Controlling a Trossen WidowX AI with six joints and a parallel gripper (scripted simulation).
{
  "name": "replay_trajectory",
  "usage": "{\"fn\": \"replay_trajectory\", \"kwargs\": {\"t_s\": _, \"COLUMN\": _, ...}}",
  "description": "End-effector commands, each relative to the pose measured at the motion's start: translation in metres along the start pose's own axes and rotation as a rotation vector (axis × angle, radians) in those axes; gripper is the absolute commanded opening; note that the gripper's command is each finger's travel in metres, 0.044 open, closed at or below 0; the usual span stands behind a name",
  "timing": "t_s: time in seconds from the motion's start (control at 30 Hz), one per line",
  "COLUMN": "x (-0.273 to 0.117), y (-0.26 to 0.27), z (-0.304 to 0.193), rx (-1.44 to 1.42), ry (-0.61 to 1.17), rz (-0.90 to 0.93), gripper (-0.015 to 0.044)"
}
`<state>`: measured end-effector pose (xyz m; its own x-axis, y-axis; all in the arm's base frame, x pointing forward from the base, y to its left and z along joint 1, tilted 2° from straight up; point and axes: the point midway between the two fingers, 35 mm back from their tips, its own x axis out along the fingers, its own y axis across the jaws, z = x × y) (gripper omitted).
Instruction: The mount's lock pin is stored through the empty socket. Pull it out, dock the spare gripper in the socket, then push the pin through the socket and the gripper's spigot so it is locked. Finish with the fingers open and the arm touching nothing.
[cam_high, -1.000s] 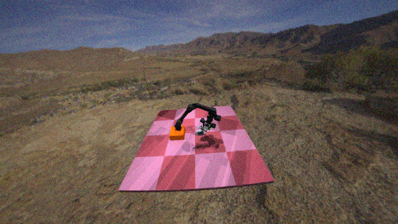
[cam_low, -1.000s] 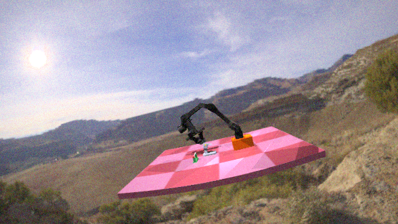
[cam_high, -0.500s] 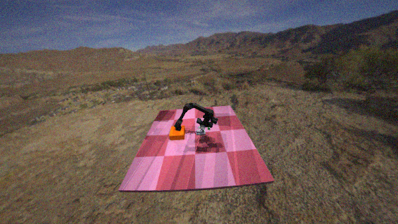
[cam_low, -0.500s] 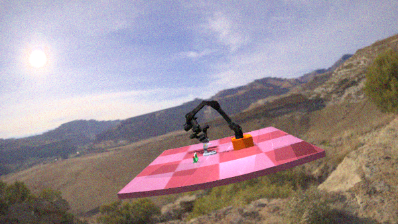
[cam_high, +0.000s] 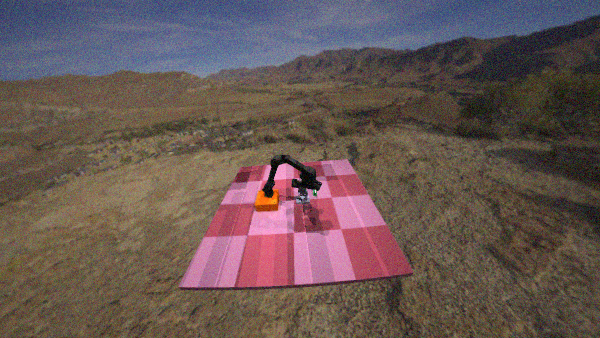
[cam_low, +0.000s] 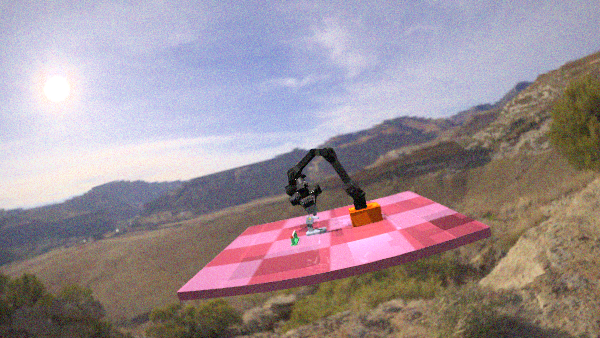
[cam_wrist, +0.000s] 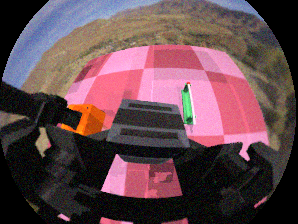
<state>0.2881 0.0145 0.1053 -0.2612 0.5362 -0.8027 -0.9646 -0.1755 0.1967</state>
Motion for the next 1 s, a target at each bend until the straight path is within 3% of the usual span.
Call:
{"fn": "replay_trajectory", "kwargs": {"t_s": 0.0, "x": -0.004, "y": 0.008, "z": 0.008, "rx": -0.064, "ry": -0.075, "rz": -0.052, "gripper": 0.0000}}
{"fn": "replay_trajectory", "kwargs": {"t_s": 0.7, "x": -0.015, "y": 0.038, "z": 0.033, "rx": -0.348, "ry": -0.370, "rz": -0.381, "gripper": 0.0000}}
{"fn": "replay_trajectory", "kwargs": {"t_s": 0.97, "x": -0.015, "y": 0.039, "z": 0.034, "rx": -0.357, "ry": -0.376, "rz": -0.395, "gripper": 0.0000}}
